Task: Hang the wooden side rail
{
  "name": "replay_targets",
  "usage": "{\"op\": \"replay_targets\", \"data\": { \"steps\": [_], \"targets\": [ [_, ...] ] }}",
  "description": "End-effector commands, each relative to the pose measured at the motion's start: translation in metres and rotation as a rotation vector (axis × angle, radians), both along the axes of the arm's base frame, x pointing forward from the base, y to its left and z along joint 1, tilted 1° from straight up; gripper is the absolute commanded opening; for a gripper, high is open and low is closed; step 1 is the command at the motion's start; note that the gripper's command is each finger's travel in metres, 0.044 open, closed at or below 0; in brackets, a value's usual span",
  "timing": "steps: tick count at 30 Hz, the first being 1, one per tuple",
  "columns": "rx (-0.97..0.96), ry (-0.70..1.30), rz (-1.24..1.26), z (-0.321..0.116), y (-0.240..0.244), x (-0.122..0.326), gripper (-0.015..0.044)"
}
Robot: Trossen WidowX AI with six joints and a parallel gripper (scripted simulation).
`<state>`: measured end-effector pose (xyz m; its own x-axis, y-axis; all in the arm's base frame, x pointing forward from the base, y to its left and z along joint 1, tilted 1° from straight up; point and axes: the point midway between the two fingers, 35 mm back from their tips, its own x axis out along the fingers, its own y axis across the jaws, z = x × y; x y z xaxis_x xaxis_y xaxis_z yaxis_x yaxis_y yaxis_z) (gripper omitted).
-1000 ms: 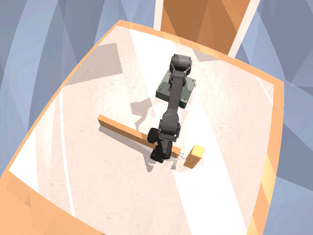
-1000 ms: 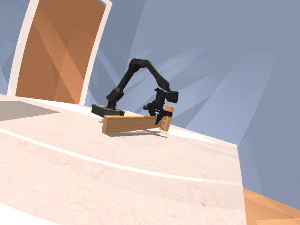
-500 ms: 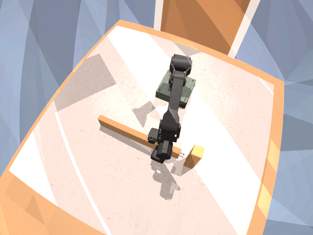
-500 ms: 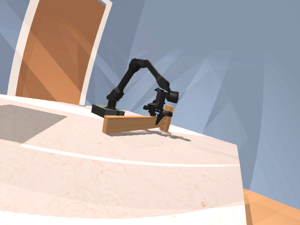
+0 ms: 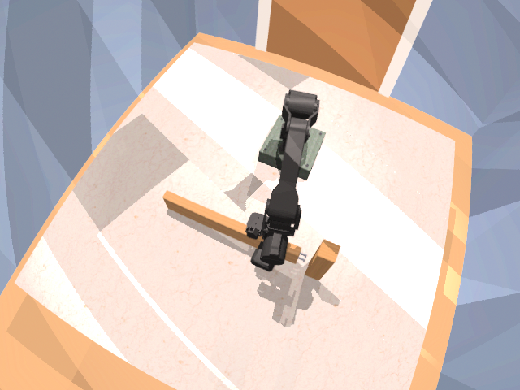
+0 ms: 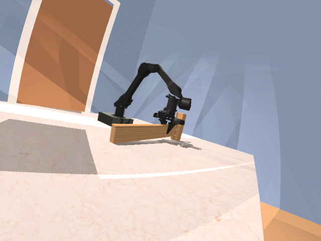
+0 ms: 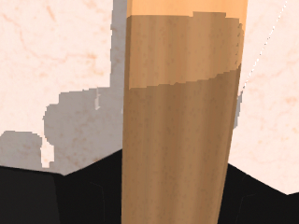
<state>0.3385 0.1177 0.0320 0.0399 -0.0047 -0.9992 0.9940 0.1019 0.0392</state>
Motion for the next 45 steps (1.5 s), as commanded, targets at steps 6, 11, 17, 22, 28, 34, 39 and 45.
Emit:
{"op": "replay_targets", "data": {
  "steps": [6, 11, 17, 22, 28, 34, 39, 45],
  "targets": [
    [0.005, -0.006, -0.004, 0.0011, 0.0024, 0.0017, 0.0000],
    [0.005, -0.006, -0.004, 0.0017, 0.0030, 0.0021, 0.0000],
    [0.005, -0.006, -0.004, 0.0024, 0.0036, 0.0015, 0.0000],
    [0.005, -0.006, -0.004, 0.0029, 0.0041, 0.0009, 0.0000],
    [0.005, -0.006, -0.004, 0.0034, 0.0046, 0.0012, 0.0000],
    [0.005, -0.006, -0.004, 0.0035, 0.0053, 0.0018, 0.0000],
    [0.005, -0.006, -0.004, 0.0029, 0.0058, 0.0018, 0.0000],
    [0.005, -0.006, -0.004, 0.0022, 0.0064, 0.0011, 0.0000]
  ]
}}
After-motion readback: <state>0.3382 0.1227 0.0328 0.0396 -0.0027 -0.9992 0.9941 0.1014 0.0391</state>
